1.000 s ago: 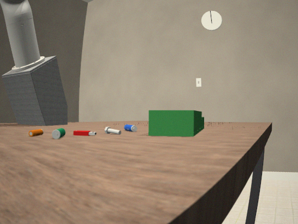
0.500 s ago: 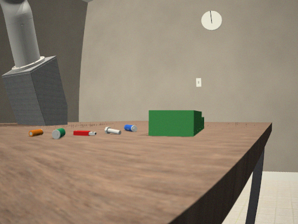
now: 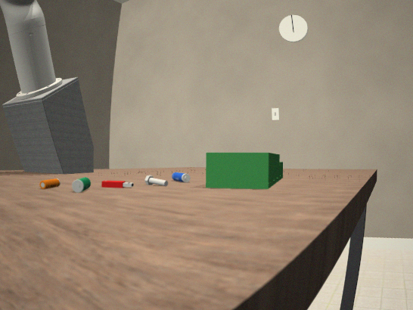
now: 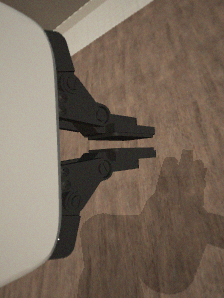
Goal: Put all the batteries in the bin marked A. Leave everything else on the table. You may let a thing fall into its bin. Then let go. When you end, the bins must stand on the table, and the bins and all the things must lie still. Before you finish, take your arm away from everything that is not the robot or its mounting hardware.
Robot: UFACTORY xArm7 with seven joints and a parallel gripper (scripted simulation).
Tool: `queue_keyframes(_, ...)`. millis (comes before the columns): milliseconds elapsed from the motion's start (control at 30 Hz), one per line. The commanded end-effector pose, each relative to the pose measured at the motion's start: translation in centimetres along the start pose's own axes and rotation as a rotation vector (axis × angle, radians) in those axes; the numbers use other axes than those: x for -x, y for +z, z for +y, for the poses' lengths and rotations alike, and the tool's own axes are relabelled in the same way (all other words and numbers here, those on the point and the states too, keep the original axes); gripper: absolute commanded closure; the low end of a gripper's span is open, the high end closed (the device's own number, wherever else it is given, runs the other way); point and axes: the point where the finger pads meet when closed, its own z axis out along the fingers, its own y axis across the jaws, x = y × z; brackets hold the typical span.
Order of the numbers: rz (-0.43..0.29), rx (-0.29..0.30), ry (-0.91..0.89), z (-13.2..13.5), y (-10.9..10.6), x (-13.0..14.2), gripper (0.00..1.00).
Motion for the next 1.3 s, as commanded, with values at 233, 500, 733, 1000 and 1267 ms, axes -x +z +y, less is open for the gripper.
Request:
queue_keyframes(233, -0.112, -0.014, -0.102, -3.0, 0.0, 5.1, 0.93)
queue_keyframes(500, -0.184, -0.024, -0.172, -4.9, -0.3, 9.1, 0.93)
queue_keyframes(733, -0.224, -0.029, -0.21, -6.5, -0.7, 12.9, 0.93)
queue_keyframes(1000, -0.326, -0.038, -0.325, -8.2, -1.8, 18.3, 0.93)
queue_keyframes(1267, -0.356, -0.04, -0.365, -9.1, -2.7, 21.8, 0.93)
